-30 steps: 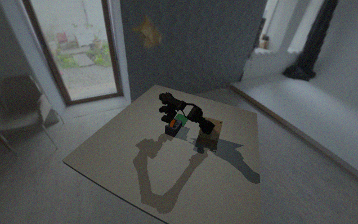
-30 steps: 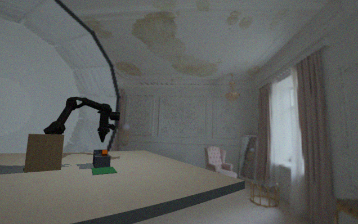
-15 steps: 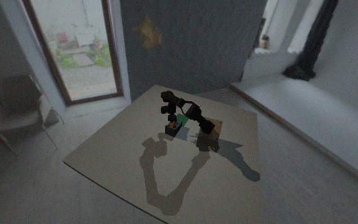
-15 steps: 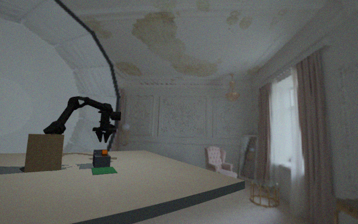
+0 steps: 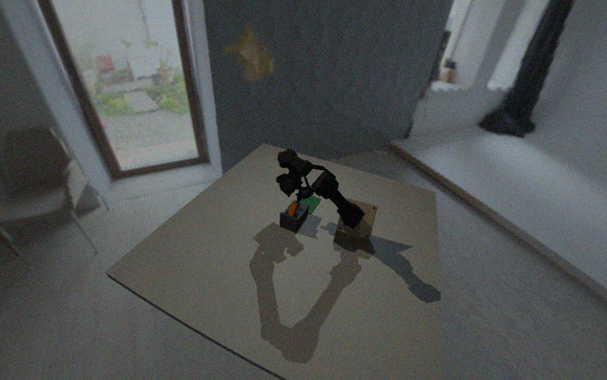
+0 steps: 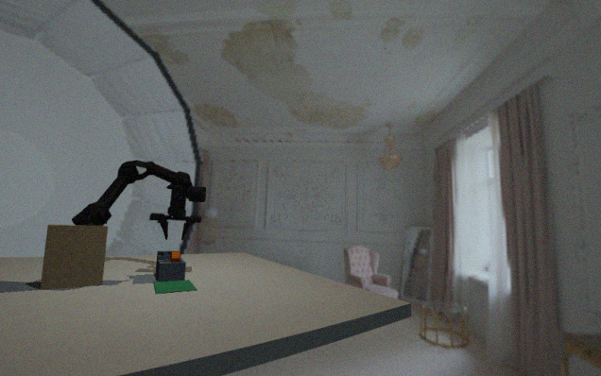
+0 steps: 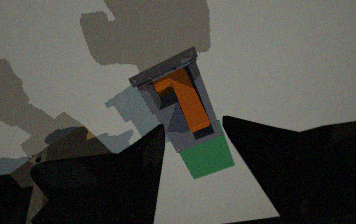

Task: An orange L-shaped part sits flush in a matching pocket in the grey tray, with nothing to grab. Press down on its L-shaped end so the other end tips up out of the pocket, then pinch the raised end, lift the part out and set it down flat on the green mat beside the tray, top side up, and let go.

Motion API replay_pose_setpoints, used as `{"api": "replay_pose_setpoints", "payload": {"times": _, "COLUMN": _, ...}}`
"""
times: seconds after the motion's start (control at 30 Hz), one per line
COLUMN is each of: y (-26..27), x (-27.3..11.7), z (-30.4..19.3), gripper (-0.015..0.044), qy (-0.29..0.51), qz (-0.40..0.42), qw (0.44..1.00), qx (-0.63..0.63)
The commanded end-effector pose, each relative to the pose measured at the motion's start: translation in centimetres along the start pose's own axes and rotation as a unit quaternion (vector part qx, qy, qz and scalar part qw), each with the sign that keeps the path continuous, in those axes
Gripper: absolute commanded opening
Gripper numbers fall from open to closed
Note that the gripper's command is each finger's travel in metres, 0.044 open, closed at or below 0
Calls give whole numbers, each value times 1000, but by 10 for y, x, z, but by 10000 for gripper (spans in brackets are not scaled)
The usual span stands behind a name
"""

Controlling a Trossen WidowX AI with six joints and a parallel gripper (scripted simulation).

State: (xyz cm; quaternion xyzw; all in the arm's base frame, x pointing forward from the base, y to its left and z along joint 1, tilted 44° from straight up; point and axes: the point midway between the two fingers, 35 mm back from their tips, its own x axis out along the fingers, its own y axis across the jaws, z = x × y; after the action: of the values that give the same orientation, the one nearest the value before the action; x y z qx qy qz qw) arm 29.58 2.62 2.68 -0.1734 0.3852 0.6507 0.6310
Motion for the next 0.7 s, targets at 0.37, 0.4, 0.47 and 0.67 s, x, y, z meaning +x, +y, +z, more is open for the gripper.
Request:
{"api": "replay_pose_setpoints", "payload": {"times": 0.37, "y": -11, "x": 14, "z": -15, "gripper": 280, "qy": 6, "qz": -6, "qw": 989, "qx": -149}}
{"api": "replay_pose_setpoints", "payload": {"times": 0.4, "y": -11, "x": 19, "z": -15, "gripper": 280, "qy": 6, "qz": -6, "qw": 989, "qx": -149}}
{"api": "replay_pose_setpoints", "payload": {"times": 0.47, "y": -11, "x": 26, "z": -15, "gripper": 280, "qy": 5, "qz": -6, "qw": 989, "qx": -149}}
{"api": "replay_pose_setpoints", "payload": {"times": 0.67, "y": -11, "x": 31, "z": -15, "gripper": 280, "qy": 5, "qz": -6, "qw": 989, "qx": -149}}
